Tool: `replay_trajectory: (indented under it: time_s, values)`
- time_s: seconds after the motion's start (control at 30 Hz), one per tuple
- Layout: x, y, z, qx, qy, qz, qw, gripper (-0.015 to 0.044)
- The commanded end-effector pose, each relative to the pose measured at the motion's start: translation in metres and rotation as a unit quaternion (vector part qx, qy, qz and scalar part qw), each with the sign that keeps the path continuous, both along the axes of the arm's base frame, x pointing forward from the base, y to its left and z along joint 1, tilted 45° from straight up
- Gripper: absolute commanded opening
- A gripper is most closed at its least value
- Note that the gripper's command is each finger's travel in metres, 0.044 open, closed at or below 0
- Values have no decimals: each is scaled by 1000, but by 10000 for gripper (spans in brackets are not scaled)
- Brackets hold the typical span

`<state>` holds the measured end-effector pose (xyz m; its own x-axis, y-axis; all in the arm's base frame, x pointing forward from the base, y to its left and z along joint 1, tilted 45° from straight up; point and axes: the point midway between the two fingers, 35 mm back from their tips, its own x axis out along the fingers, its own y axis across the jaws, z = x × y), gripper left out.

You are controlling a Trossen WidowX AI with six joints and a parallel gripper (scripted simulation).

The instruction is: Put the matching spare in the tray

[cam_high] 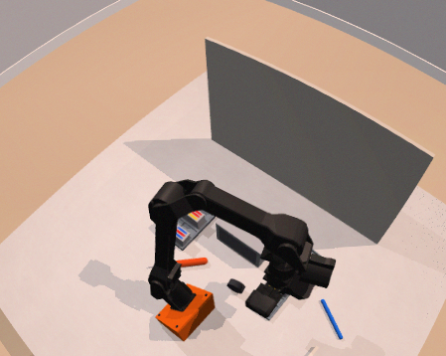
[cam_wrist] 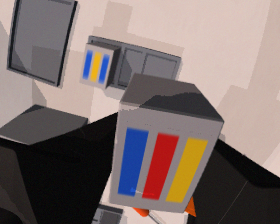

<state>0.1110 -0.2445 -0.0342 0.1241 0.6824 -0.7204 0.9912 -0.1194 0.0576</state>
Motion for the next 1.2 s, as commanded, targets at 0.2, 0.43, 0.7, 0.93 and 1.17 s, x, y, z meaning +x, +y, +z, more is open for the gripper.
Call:
replay_trajectory:
  time_s: [0.2, 0.43, 0.7, 0.93, 1.17]
  values:
    - [34, -19, -1, -10, -1, 1, 1000, 0]
    - [63, -29, -2, -17, -6, 12, 1000, 0]
    - [96, -37, -2, -19, -7, 9, 1000, 0]
    - [126, -40, -2, -18, -7, 2, 1000, 0]
    - [155, -40, -3, -15, -7, -5, 1000, 0]
